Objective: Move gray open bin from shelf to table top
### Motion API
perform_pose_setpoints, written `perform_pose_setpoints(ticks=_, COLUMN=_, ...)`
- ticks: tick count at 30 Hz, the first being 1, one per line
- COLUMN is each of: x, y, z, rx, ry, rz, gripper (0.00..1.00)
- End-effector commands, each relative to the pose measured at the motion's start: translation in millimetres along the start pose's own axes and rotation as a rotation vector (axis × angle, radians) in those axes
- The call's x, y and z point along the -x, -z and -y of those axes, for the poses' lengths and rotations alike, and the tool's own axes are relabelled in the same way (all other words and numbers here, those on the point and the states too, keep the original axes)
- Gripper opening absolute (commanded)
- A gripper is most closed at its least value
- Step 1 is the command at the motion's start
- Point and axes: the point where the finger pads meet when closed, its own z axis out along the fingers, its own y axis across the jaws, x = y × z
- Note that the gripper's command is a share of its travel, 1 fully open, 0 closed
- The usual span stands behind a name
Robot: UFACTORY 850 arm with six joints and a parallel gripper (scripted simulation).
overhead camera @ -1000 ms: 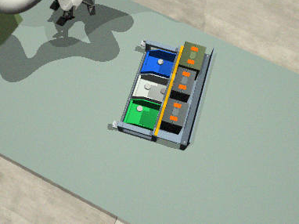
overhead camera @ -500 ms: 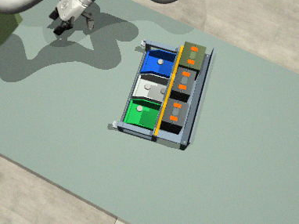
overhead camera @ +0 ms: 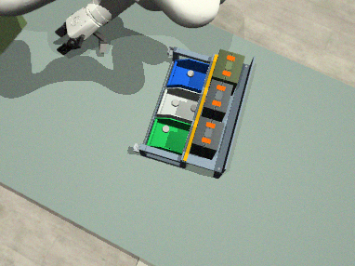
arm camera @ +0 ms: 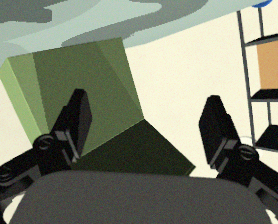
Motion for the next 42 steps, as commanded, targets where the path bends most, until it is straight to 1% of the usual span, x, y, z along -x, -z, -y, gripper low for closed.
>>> perform_pose_setpoints(ticks=1, x=-2.4, y=-13.1, z=-13.1, rx=0.000, ry=0.000, rz=0.000, gripper=1.00)
perform_pose_setpoints(ticks=4, x=-6.4, y=-33.0, z=-32.7, rx=0.000, ry=0.000, rz=0.001, gripper=1.00)
perform_pose_setpoints(ticks=16, x=-6.4, y=-33.0, z=-32.7, rx=0.000, ry=0.000, rz=0.001, gripper=1.00)
perform_pose_setpoints(ticks=21, x=-26.8, y=0.1, z=-64.2, rx=0.047, ry=0.174, rz=-0.187, gripper=1.00)
perform_pose_setpoints(ticks=33, x=-26.8, y=0.1, z=-64.2, rx=0.047, ry=0.174, rz=-0.187, gripper=1.00)
perform_pose_setpoints(ticks=38, x=-46.9, y=32.8, z=-95.9, rx=0.094, ry=0.348, rz=-0.373, gripper=1.00)
perform_pose_setpoints(ticks=42, x=-46.9, y=32.8, z=-95.9, rx=0.094, ry=0.348, rz=-0.373, gripper=1.00)
